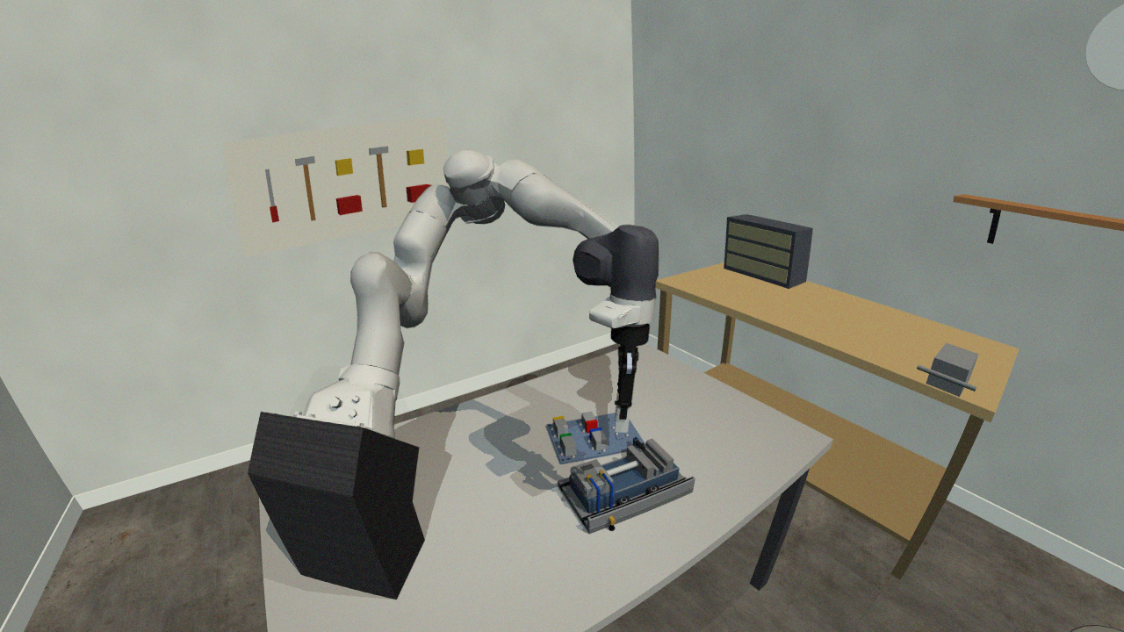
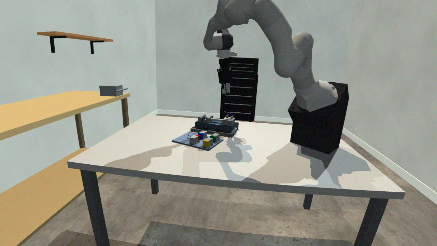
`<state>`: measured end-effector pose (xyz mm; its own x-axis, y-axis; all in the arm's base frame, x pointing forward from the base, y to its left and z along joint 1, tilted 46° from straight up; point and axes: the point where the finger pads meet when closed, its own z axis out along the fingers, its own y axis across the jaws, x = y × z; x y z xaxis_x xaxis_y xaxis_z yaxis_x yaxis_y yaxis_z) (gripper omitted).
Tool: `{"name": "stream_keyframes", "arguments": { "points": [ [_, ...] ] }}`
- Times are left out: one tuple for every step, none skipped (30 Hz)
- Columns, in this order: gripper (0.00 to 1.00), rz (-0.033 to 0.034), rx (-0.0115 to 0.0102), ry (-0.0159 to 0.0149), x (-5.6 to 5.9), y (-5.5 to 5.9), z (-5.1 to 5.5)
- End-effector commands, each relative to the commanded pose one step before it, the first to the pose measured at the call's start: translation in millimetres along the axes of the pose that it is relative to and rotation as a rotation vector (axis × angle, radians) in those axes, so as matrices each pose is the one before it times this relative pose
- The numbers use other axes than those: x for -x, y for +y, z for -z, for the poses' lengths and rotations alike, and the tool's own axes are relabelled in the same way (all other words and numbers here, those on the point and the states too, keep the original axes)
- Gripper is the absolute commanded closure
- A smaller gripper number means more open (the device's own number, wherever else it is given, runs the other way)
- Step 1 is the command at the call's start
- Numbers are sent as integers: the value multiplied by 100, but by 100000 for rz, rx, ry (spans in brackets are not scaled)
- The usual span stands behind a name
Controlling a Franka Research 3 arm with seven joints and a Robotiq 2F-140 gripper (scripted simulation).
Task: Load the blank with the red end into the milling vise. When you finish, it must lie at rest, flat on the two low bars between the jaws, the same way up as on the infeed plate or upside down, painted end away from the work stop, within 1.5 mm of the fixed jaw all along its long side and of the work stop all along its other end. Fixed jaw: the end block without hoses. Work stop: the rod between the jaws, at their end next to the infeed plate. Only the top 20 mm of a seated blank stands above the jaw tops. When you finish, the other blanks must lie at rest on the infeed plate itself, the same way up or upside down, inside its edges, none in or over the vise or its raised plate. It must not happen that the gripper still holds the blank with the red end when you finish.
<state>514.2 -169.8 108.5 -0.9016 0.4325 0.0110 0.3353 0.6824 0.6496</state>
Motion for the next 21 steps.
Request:
{"name": "stream_keyframes", "arguments": {
  "points": [
    [75,0,0,-16,5,-1,9],
    [75,0,0,0,0,0,0],
    [75,0,0,0,0,0,0],
    [75,0,0,0,0,0,0],
    [0,0,0,0,0,0,0],
    [0,0,0,0,0,0,0],
    [0,0,0,0,0,0,0],
    [0,0,0,0,0,0,0],
    [0,0,0,0,0,0,0],
    [0,0,0,0,0,0,0],
    [0,0,0,0,0,0,0],
    [0,0,0,0,0,0,0],
    [0,0,0,0,0,0,0],
    [0,0,0,0,0,0,0],
    [0,0,0,0,0,0,0],
    [0,0,0,0,0,0,0],
    [0,0,0,0,0,0,0],
    [0,0,0,0,0,0,0],
    [0,0,0,0,0,0,0],
    [0,0,0,0,0,0,0],
    [0,0,0,0,0,0,0]
  ]
}}
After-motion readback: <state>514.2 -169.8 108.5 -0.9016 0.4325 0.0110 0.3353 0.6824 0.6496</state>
